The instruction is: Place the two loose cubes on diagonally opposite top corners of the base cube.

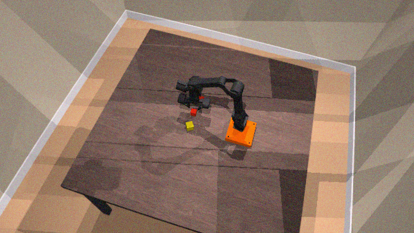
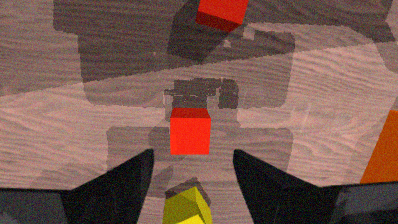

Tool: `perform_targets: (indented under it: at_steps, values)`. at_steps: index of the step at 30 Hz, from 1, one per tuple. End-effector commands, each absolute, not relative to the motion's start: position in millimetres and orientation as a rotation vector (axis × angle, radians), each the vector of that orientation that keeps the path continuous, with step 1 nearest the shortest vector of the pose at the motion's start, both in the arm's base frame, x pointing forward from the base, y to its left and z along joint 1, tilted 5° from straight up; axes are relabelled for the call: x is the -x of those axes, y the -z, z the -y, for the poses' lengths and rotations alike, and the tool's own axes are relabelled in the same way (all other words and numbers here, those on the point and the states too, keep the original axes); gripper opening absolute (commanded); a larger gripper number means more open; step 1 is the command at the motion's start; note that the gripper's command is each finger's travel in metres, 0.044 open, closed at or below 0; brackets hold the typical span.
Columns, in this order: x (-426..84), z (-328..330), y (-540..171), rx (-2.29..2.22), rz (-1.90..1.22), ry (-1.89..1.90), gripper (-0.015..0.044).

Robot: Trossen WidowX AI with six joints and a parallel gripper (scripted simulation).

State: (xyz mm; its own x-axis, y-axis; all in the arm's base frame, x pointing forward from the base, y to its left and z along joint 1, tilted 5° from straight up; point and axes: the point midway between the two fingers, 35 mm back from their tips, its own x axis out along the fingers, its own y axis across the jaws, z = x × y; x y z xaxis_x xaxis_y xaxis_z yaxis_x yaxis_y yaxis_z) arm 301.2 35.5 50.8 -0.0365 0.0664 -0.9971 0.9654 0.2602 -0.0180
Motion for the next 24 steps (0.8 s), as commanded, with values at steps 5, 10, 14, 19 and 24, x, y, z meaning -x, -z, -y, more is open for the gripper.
perform_targets:
  at_steps: [5,10,14,19,24]
  values:
    - [-301.8,-36.4,-36.4,-1.052,-1.384,0.996,0.0265]
    - [-301.9,-36.9,-29.3,-1.052,-1.384,0.996,0.0265]
    - [-301.9,-37.3,-22.7,-1.052,-1.384,0.996,0.0265]
    - [-301.5,-37.8,-14.6,-1.052,-1.384,0.996,0.0265]
    - [-301.0,-38.3,-6.5,-1.052,-1.384,0.997,0.0265]
